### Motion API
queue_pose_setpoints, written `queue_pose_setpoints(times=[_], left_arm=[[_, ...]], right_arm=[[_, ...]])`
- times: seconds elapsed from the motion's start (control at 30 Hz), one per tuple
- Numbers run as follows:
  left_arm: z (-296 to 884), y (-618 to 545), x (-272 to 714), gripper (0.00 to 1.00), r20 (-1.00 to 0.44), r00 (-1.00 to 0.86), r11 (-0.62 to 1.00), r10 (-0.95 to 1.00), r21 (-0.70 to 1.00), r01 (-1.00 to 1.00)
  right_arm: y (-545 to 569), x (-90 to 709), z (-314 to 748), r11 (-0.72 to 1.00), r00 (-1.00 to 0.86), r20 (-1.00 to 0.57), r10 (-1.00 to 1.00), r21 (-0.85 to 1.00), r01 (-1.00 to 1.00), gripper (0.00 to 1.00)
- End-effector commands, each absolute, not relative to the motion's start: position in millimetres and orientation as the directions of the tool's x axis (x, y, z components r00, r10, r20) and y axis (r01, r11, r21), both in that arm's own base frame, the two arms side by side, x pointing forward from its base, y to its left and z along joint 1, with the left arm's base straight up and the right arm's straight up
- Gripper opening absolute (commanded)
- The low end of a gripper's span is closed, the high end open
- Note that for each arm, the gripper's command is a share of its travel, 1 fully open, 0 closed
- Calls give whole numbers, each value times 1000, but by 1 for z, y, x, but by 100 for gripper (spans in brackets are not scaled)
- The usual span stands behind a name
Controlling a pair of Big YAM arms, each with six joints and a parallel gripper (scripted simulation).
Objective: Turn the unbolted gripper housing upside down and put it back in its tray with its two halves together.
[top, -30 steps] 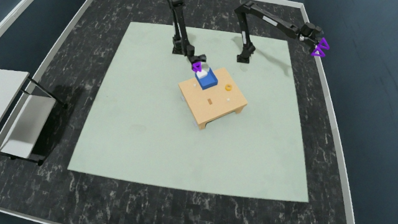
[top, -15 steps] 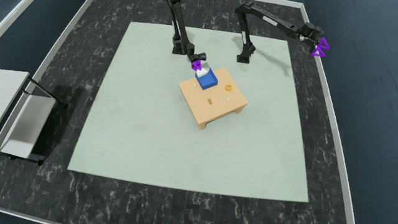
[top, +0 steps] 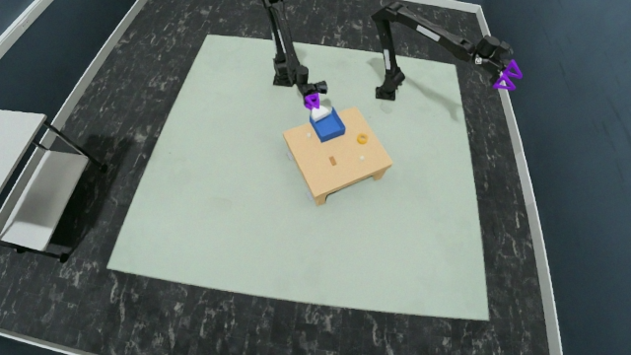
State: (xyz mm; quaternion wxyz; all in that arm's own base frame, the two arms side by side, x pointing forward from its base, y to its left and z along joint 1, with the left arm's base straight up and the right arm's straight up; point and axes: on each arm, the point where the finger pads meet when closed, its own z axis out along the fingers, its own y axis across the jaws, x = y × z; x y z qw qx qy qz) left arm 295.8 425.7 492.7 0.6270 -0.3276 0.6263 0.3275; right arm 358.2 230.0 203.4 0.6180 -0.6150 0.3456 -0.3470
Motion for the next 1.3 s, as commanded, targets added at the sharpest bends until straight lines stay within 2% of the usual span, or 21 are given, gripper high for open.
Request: queue_pose_setpoints(times=[0.0,1.27], left_arm=[[537,431,292,100,-997,32,558,64,9,-830],[537,431,292,100,-997,32,558,64,9,-830]], right_arm=[[240,374,247,42,522,2,-853,-997,72,27],[240,373,300,48,522,2,-853,-996,82,27]])
